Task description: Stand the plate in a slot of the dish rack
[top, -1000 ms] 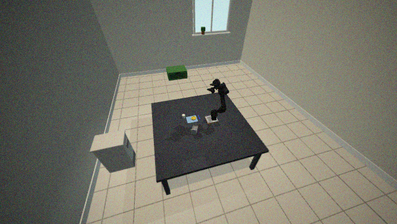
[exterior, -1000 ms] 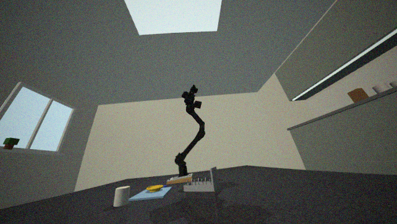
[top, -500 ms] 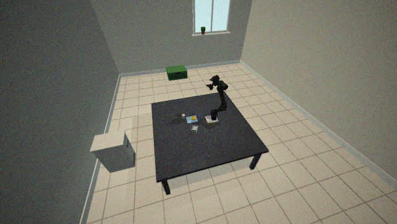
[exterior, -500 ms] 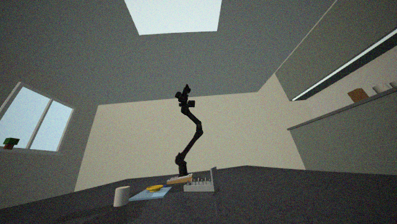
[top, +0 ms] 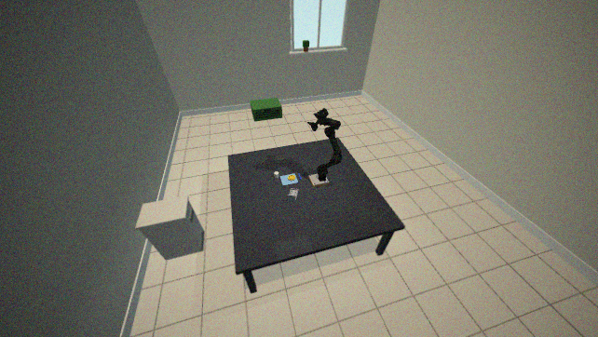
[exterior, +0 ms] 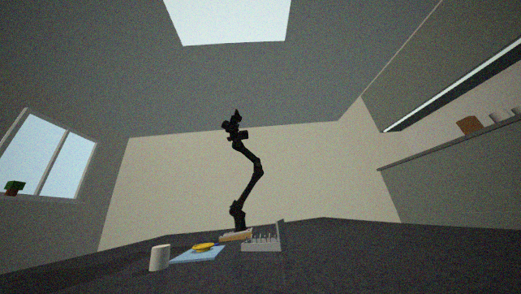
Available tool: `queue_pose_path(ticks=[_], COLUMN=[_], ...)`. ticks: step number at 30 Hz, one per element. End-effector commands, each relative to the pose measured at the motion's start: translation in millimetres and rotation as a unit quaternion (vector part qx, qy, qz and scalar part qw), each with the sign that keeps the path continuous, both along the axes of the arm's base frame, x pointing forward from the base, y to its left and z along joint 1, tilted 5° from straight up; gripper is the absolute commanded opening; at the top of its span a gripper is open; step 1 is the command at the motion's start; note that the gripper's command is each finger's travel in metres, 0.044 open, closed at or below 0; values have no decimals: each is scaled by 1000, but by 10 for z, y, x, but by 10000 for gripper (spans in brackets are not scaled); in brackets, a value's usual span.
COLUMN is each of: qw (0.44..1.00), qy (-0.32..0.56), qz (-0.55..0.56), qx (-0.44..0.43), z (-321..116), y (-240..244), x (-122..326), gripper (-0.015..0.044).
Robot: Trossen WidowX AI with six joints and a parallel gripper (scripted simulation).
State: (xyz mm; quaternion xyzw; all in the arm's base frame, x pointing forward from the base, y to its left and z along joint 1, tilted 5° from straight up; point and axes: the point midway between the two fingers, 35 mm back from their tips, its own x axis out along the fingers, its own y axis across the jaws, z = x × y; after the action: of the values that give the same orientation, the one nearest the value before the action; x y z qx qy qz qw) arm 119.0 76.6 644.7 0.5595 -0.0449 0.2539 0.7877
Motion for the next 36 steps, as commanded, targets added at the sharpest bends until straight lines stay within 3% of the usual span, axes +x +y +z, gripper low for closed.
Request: queue_pose_path(ticks=[1, 36], qw=[1000, 992], qy=[-10, -6], qz=[-2, -104], qx=[15, 71], z=[34, -262], y=[-212, -1394], x=[78, 851], gripper=[400, 400])
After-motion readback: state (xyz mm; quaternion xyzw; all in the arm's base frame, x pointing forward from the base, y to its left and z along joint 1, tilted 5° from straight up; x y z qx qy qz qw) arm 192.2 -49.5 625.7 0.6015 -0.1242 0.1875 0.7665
